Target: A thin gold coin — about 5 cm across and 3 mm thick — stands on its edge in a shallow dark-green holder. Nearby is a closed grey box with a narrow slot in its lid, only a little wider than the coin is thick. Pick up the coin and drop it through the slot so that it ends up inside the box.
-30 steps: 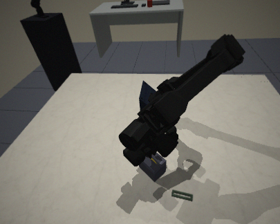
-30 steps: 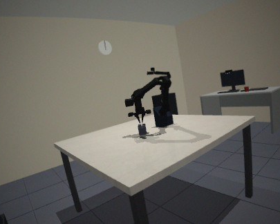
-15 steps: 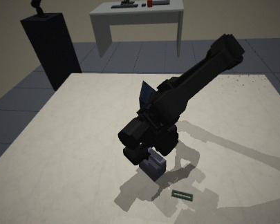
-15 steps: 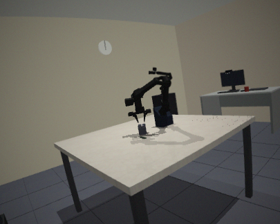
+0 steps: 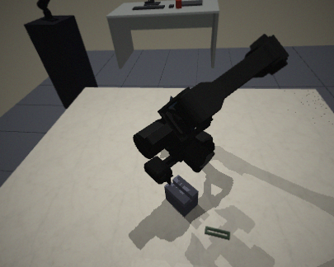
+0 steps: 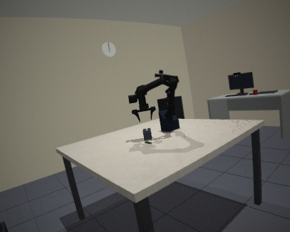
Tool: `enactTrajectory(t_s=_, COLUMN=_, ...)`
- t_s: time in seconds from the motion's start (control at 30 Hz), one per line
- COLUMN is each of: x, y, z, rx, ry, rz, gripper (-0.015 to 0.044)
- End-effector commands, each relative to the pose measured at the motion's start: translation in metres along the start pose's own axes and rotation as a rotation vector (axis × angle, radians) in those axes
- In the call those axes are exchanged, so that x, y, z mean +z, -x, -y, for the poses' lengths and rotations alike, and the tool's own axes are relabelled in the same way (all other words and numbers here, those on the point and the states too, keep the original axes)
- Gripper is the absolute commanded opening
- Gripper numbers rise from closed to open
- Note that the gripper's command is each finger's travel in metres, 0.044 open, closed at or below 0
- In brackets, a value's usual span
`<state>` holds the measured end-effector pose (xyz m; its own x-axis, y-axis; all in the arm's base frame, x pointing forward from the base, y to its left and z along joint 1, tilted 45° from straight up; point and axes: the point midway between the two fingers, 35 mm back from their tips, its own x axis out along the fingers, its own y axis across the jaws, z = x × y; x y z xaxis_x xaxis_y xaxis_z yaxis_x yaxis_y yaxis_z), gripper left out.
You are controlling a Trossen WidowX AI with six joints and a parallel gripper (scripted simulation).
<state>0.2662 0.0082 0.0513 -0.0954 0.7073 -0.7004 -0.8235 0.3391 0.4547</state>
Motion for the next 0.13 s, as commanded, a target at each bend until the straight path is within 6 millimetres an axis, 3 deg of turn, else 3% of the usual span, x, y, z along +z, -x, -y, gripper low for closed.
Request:
enactTrajectory(t_s=0.0, x=0.0000, y=0.0017, z=-0.0004, rx=-0.001, ry=0.007, rz=-0.005, gripper=0.0440)
enactTrajectory(t_s=0.1, x=0.0000, y=0.0017, z=-0.0004, rx=-0.001, ry=0.007, rz=-0.005, gripper=0.0440)
